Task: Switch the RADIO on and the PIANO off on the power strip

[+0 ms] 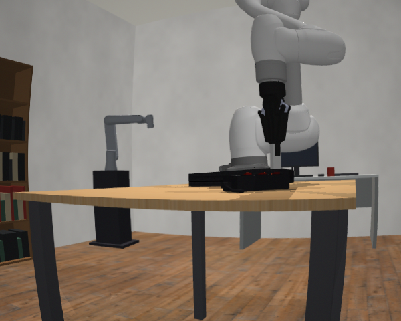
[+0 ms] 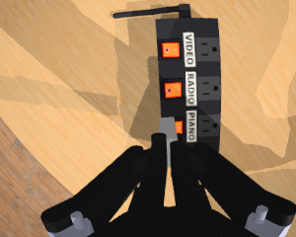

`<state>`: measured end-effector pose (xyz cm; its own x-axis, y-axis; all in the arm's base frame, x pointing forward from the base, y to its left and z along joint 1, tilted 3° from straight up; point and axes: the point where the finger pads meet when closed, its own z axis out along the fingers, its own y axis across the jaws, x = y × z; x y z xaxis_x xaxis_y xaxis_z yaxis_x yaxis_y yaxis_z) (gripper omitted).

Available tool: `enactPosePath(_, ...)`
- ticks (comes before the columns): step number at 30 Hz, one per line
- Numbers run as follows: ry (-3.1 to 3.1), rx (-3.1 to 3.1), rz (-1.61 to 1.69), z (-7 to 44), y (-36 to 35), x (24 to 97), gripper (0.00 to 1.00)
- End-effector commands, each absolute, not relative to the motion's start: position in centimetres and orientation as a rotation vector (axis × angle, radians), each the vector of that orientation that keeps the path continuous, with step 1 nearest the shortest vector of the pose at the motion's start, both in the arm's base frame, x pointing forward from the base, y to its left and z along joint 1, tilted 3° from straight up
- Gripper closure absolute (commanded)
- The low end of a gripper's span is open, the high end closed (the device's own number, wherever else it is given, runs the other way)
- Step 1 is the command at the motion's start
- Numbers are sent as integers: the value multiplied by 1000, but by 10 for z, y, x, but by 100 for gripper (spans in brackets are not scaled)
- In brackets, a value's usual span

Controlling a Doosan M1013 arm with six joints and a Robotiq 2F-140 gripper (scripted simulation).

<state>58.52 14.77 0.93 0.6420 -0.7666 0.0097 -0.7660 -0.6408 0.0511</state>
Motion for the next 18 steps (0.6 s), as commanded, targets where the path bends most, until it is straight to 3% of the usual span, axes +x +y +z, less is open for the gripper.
enactPosePath(1, -1311, 2800, -23, 6, 150, 583, 100)
enactPosePath(18, -1311, 2800, -23, 6, 152, 582, 100)
